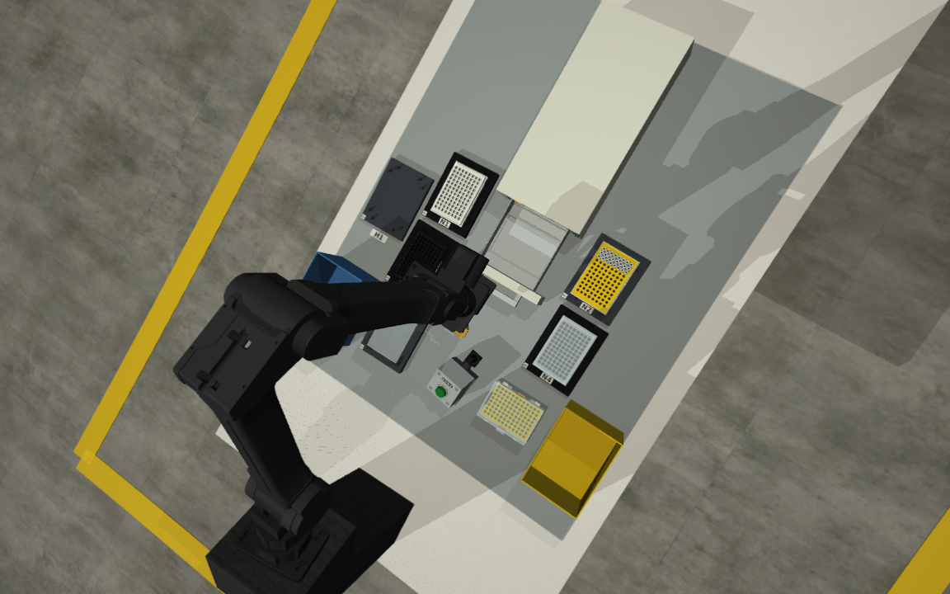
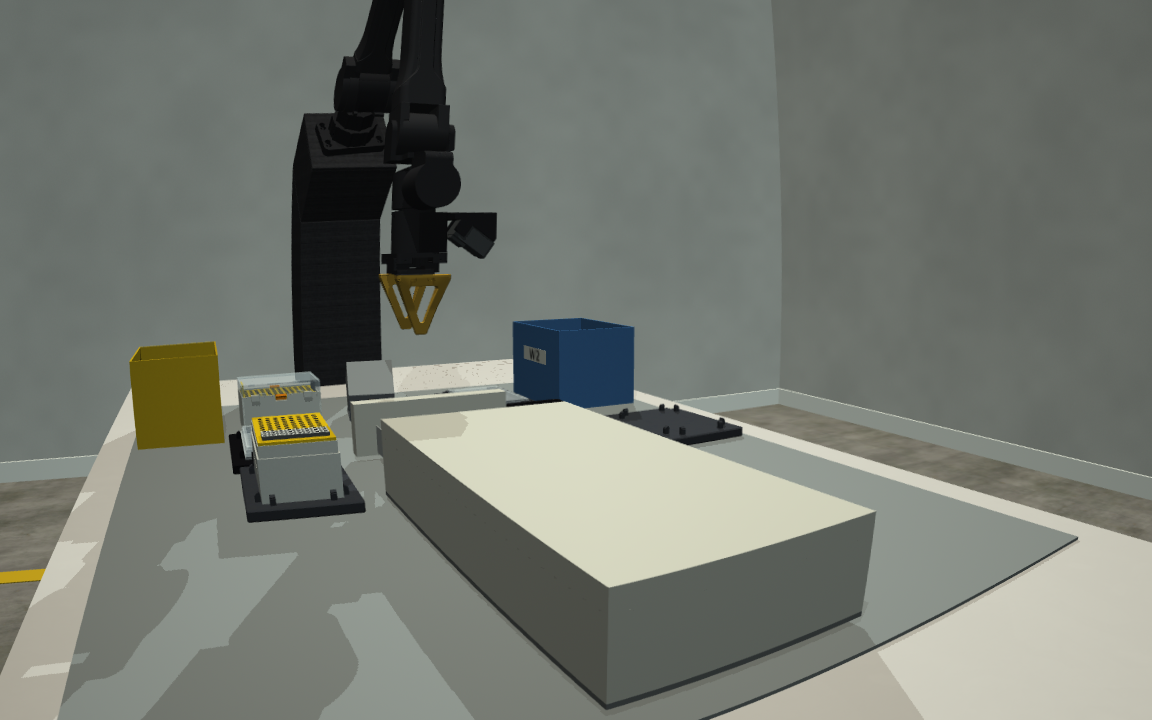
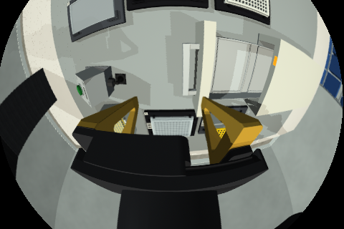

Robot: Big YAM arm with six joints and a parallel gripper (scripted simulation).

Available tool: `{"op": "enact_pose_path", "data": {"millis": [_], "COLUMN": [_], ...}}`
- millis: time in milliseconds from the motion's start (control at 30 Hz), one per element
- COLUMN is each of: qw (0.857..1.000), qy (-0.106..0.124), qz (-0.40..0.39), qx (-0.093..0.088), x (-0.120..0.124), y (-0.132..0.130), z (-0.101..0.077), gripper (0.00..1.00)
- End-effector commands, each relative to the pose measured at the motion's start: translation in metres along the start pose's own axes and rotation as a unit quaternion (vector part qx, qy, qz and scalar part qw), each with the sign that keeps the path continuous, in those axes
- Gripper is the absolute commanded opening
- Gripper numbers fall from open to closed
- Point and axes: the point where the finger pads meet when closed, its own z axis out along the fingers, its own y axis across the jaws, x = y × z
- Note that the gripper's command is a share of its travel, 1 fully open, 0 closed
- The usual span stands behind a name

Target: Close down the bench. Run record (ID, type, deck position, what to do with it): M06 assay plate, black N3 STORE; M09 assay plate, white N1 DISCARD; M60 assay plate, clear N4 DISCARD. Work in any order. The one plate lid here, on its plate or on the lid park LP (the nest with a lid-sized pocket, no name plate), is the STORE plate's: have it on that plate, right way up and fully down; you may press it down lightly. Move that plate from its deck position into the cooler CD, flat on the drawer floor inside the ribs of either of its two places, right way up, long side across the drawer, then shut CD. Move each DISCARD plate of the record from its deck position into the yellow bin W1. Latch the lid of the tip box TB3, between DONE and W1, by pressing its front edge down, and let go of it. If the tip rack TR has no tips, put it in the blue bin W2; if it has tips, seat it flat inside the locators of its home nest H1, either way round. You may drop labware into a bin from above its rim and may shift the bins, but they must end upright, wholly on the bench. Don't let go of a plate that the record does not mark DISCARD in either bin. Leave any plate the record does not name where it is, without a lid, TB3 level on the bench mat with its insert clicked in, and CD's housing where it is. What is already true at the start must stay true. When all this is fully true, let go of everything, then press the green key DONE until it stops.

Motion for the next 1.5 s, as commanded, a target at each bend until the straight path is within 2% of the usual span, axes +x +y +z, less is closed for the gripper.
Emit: {"op": "enact_pose_path", "data": {"millis": [0, 67, 100, 267, 567, 633, 667, 900, 1133, 1200, 1467], "qw": [0.998, 0.998, 0.997, 0.987, 0.952, 0.952, 0.947, 0.903, 0.847, 0.847, 0.770], "qy": [-0.009, -0.009, -0.008, -0.011, -0.007, -0.007, -0.007, -0.005, -0.004, -0.004, -0.001], "qz": [0.061, 0.061, 0.077, 0.160, 0.306, 0.306, 0.321, 0.429, 0.531, 0.531, 0.638], "qx": [0.006, 0.006, 0.001, 0.007, -0.005, -0.005, -0.006, -0.007, -0.009, -0.009, -0.009], "x": [-0.017, -0.017, -0.019, -0.033, -0.056, -0.056, -0.059, -0.077, -0.095, -0.095, -0.115], "y": [0.007, 0.007, 0.014, 0.023, 0.059, 0.059, 0.063, 0.086, 0.108, 0.108, 0.134], "z": [-0.002, -0.002, 0.000, -0.004, 0.002, 0.002, 0.003, 0.002, 0.001, 0.001, 0.000], "gripper": [1.00, 1.00, 1.00, 1.00, 1.00, 1.00, 1.00, 1.00, 1.00, 1.00, 1.00]}}
